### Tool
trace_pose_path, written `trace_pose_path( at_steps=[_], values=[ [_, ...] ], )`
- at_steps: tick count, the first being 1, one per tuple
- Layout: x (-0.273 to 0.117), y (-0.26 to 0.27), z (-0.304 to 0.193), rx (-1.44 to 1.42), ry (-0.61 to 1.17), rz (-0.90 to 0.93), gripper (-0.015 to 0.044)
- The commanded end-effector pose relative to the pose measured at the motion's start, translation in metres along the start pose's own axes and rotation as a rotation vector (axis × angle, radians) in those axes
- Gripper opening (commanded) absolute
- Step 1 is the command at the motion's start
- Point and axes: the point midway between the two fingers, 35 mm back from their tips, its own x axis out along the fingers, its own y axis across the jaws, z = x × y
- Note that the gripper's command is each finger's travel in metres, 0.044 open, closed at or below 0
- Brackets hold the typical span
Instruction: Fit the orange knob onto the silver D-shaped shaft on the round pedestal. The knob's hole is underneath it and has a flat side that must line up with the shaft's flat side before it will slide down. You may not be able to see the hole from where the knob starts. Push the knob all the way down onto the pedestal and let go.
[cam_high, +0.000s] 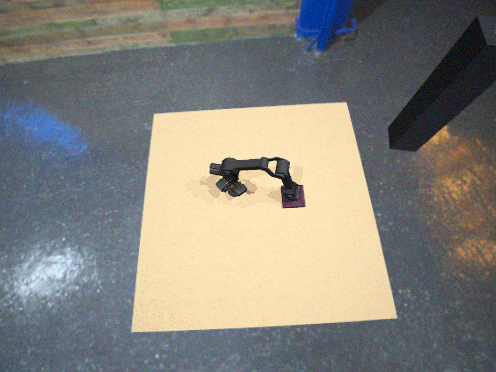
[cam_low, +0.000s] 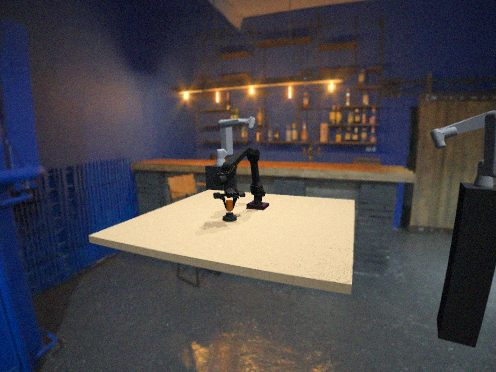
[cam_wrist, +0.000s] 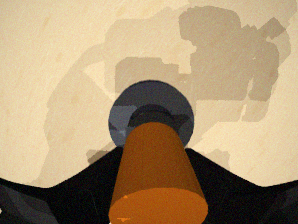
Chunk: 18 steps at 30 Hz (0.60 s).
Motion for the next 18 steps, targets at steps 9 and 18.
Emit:
trace_pose_path(
  at_steps=[9, 18],
  values=[
    [-0.0035, 0.0007, -0.0019, -0.005, 0.003, -0.002, 0.0],
    [-0.0041, -0.0004, -0.0007, -0.204, 0.003, -0.002, 0.0]
  ],
)
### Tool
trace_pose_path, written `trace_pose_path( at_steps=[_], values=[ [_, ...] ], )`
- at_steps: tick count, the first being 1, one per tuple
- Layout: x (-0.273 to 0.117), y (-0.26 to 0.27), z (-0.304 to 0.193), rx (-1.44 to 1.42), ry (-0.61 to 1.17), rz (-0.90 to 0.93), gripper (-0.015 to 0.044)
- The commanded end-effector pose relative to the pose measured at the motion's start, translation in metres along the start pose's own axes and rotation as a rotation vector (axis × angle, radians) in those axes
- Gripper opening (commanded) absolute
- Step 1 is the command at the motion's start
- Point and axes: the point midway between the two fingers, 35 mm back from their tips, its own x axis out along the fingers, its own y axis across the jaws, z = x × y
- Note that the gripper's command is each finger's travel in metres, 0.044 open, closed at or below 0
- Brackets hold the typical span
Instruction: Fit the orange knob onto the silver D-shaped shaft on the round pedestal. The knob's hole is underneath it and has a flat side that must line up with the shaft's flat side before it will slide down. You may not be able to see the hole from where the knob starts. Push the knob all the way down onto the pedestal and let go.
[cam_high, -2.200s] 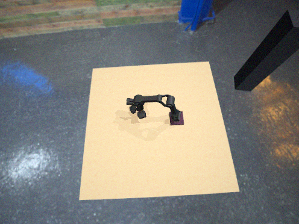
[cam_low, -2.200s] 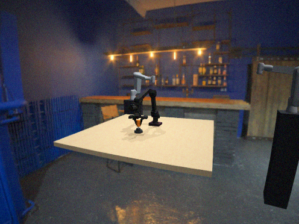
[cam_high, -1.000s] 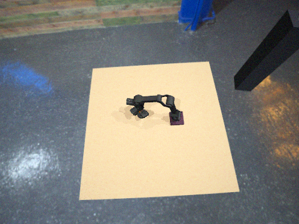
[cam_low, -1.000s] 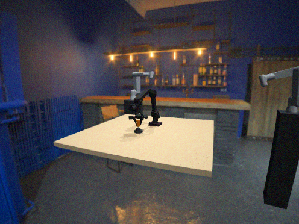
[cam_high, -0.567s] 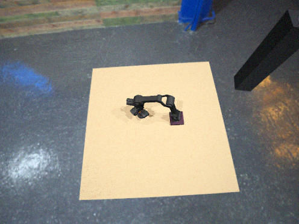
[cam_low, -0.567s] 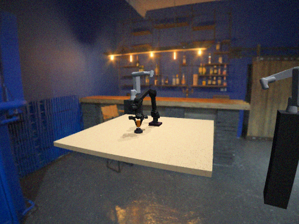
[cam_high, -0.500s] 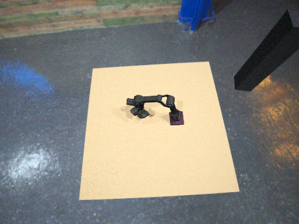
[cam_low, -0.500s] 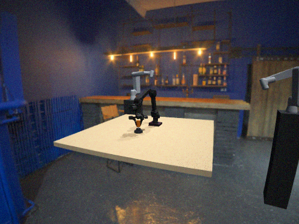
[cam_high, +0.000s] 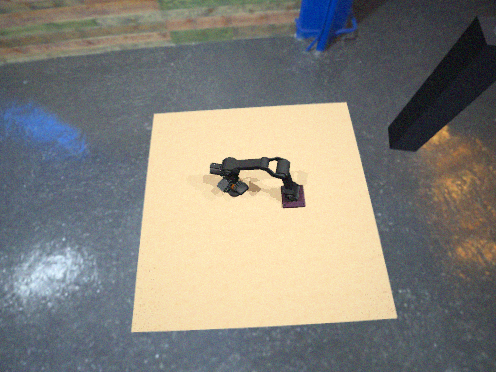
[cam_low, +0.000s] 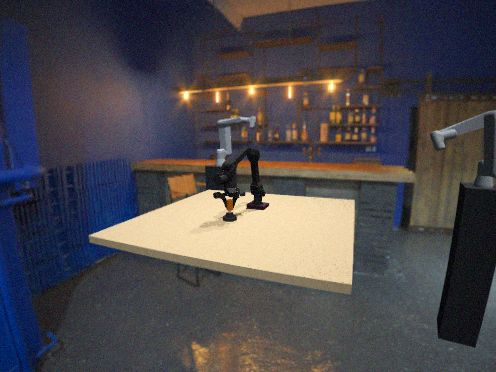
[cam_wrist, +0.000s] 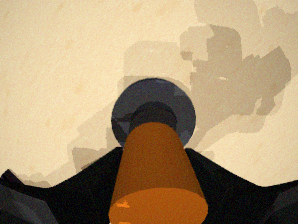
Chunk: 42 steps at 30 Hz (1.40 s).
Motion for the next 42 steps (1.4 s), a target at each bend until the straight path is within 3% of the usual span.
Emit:
trace_pose_path(
  at_steps=[1, 23, 30, 42],
  values=[
    [-0.0003, -0.0027, 0.0014, -0.094, 0.001, -0.005, 0.0],
    [-0.0016, -0.0028, 0.0019, -0.094, 0.001, -0.006, 0.0],
    [-0.0008, -0.0006, -0.0001, -0.293, 0.002, -0.005, 0.0],
    [-0.0002, -0.0006, 0.0, -0.304, 0.002, -0.005, 0.0]
  ],
)
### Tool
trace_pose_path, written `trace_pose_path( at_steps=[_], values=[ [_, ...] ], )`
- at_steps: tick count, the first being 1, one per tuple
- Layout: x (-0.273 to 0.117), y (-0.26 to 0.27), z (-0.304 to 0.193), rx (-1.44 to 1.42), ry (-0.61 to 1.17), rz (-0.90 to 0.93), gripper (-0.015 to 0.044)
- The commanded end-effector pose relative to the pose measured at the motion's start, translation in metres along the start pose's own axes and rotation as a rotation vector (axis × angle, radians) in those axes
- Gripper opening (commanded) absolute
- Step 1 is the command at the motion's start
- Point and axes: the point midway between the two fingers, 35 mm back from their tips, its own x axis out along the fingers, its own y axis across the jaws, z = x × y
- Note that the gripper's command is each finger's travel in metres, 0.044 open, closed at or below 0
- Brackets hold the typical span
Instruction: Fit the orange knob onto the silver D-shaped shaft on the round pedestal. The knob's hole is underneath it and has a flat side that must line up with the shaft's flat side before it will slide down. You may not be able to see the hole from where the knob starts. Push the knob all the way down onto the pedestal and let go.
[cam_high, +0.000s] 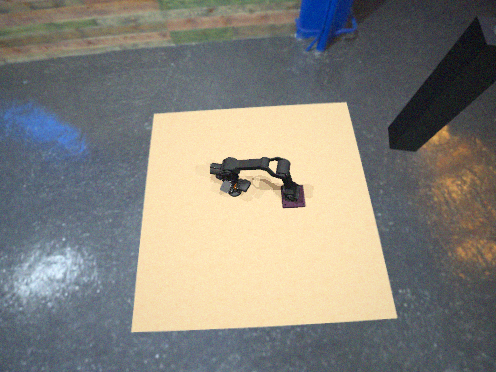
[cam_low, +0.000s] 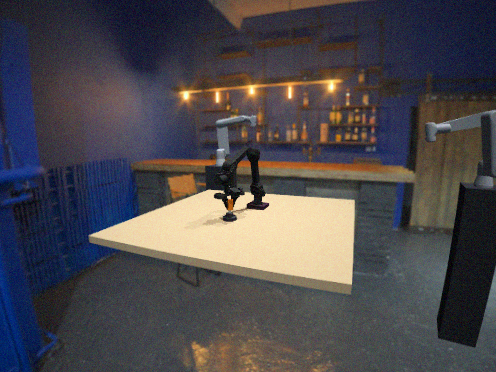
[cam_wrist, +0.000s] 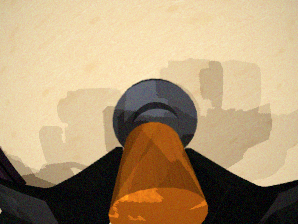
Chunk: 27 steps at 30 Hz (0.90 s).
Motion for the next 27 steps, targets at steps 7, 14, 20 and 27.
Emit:
trace_pose_path(
  at_steps=[7, 14, 20, 27],
  values=[
    [-0.0009, -0.0049, 0.0014, -0.006, 0.002, -0.005, 0.0],
    [0.0023, -0.0055, 0.0017, -0.006, 0.002, -0.005, 0.0],
    [0.0029, -0.0053, 0.0016, -0.006, 0.002, -0.005, 0.0],
    [-0.0002, -0.0043, 0.0013, -0.006, 0.002, -0.005, 0.0]
  ],
)
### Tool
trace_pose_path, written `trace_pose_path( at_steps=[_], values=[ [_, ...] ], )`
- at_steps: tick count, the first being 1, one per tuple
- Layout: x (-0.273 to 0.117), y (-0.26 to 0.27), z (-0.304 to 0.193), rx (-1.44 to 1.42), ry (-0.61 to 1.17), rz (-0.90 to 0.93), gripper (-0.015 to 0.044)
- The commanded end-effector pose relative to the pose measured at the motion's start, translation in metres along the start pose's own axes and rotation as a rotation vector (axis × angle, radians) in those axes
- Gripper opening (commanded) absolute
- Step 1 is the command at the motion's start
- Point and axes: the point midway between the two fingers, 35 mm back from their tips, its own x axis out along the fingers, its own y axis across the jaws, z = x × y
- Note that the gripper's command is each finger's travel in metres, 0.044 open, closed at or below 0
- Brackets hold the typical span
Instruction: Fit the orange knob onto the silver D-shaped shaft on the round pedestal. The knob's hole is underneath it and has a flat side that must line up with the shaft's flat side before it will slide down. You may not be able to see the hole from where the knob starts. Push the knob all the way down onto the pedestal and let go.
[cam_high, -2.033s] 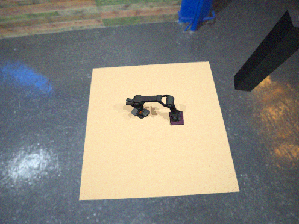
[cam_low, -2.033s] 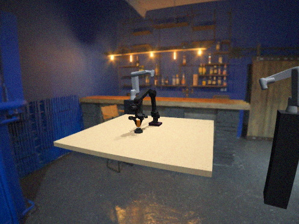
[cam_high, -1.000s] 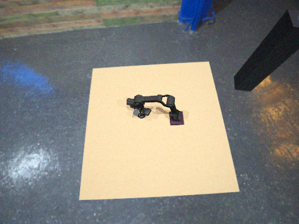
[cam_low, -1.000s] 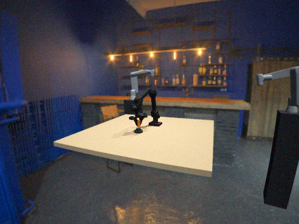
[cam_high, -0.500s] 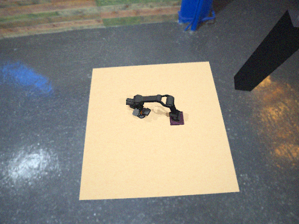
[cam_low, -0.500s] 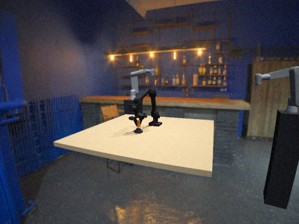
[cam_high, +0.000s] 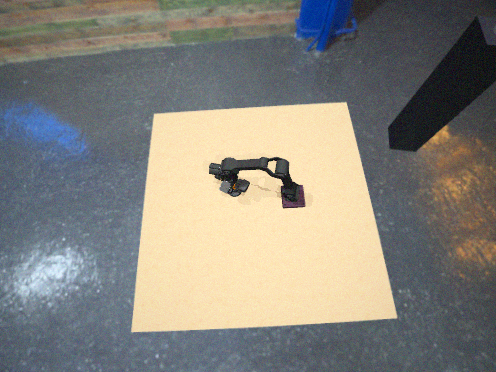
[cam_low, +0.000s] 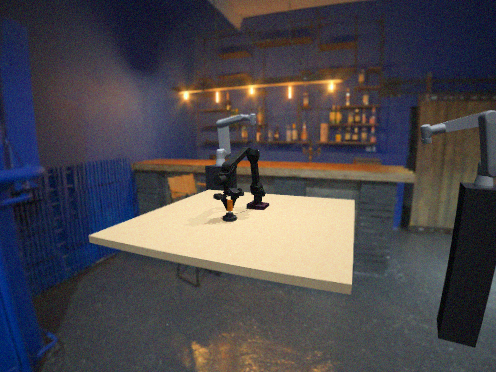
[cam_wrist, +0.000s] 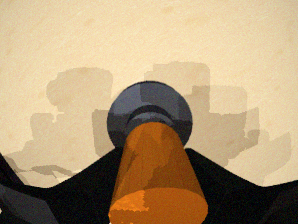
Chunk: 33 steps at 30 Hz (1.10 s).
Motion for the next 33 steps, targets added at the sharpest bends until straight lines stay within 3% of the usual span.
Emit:
trace_pose_path(
  at_steps=[1, 11, 33],
  values=[
    [-0.0032, 0.0009, -0.001, -0.003, 0.004, -0.002, 0.0],
    [-0.0032, 0.0036, -0.0022, -0.212, 0.004, -0.001, 0.0],
    [0.0003, 0.002, -0.0014, -0.212, 0.004, -0.001, 0.0]
  ],
)
